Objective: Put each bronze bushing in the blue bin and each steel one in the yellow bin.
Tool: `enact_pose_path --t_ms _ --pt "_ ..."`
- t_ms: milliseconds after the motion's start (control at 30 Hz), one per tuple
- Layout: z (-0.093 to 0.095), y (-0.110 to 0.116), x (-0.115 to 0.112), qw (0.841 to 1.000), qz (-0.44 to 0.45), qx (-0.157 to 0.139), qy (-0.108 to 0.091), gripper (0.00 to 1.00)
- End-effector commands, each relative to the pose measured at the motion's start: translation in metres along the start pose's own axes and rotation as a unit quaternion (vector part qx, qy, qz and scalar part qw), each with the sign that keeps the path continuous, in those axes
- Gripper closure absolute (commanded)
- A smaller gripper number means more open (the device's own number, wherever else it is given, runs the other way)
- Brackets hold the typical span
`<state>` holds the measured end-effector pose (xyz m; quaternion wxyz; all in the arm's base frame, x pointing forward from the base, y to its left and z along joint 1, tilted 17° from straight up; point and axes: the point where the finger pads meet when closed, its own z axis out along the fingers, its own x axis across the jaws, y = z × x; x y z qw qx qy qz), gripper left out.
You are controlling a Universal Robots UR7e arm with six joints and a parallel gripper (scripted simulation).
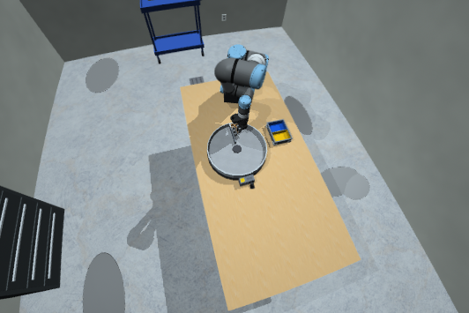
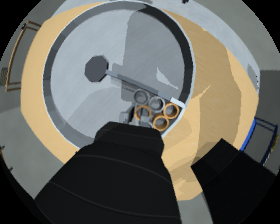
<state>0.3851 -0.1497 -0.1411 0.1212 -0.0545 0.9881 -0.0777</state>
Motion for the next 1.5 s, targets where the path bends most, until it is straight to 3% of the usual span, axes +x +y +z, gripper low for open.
enact_pose_path --t_ms 0,733,767,1467 --pt "0.0051 -0.0002 -0.0003 1.0 0.0 0.0 0.0 0.6" --pt "0.0133 -0.0002 -0.0003 1.0 0.0 0.0 -0.001 0.6" --pt "0.0132 -0.0002 -0.0003 1.0 0.0 0.0 0.0 1.0" --pt "0.0132 -0.0001 -0.0004 1.0 0.0 0.0 -0.001 1.0"
